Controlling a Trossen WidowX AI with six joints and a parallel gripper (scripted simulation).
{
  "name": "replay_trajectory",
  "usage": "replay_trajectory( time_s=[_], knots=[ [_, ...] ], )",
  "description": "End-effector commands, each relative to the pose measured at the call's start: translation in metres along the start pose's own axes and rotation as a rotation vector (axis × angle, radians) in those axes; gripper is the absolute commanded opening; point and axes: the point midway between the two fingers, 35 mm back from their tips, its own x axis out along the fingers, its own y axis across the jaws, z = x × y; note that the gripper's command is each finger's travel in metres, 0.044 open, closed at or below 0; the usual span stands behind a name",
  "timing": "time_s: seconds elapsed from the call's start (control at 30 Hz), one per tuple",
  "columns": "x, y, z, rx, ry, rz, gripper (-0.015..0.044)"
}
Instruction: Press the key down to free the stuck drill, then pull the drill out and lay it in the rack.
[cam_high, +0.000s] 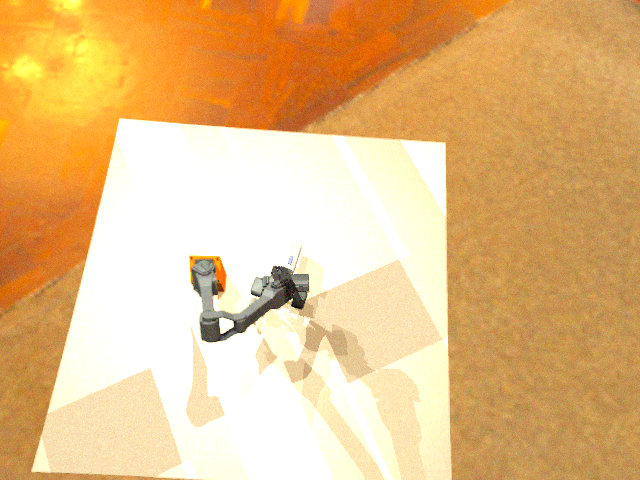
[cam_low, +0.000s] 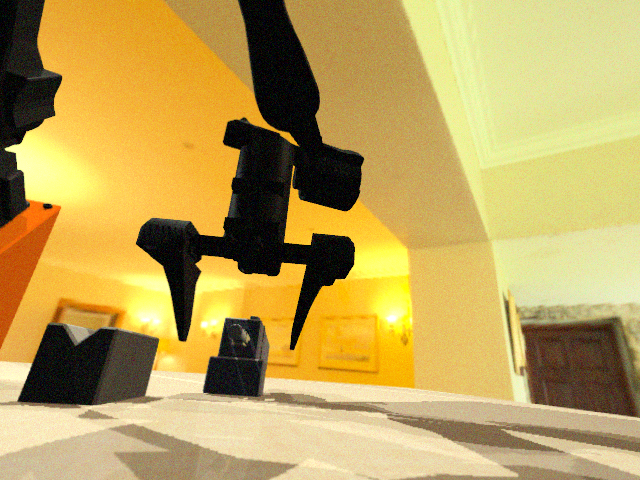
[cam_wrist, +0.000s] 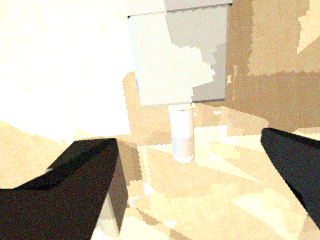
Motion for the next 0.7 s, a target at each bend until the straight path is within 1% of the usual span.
replay_trajectory(
  time_s=[0.0, 0.43, 0.67],
  knots=[
    [0.008, 0.002, 0.001, -0.009, 0.007, 0.003, 0.044],
    [0.024, 0.004, 0.004, -0.009, 0.009, 0.003, 0.044],
    [0.021, 0.001, 0.004, 0.0, 0.003, 0.001, 0.0256]
  ],
)
